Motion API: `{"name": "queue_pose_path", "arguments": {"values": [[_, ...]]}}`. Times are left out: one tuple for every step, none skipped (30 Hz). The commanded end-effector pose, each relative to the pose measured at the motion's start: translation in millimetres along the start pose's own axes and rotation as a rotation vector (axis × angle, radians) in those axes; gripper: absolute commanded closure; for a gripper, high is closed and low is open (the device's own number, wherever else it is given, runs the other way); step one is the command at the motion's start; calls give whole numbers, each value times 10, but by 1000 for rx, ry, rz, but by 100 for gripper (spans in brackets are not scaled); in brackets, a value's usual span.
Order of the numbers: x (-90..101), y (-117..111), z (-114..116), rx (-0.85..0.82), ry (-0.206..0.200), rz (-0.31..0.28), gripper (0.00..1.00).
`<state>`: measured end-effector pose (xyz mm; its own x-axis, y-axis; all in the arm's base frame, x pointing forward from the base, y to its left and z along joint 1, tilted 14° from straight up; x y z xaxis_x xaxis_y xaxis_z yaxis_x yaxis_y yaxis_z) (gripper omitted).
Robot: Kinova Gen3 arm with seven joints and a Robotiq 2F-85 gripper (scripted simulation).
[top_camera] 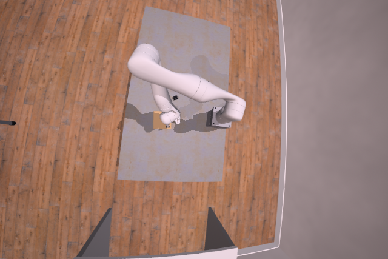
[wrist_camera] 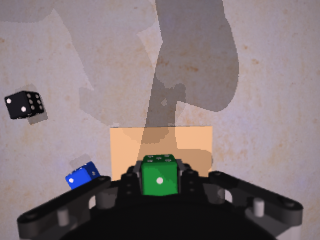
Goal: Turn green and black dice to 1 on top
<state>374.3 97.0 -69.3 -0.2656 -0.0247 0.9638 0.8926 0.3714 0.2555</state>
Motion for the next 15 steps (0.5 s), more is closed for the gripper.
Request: {"name": "queue_pose_path", "arguments": {"values": [[-185,-87,42,-5,10,22,74],[-234,-88,43,-5,10,22,74],[-234,-88,43,-5,10,22,74],[-234,-88,43,-5,10,22,74],[-283,-88,43,-5,10,22,74],[-329,-89,43,-5,10,22,74],[-373,-89,44,-5,10,22,74],[-414,-90,44,-5,10,22,74],[-451,-90,44,-5,10,22,74],[-484,-90,45,-5,10,22,74],[-513,-91,45,-5,10,22,74],[-538,-91,45,-5,10,22,74],[-557,-91,45,-5,10,22,74],[-572,-91,45,-5,10,22,74],[-583,-91,45,-5,10,22,74]]}}
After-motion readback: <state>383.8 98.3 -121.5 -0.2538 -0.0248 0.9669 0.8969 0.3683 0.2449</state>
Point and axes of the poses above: the point where the finger pads meet when closed, its own x axis back along the fingers, its own z axis across the jaws, y = z × x, the point moved 2 cm from there along x, back along the fingers, and after that the axes turned 6 degrees about x, right-handed, at the moved point
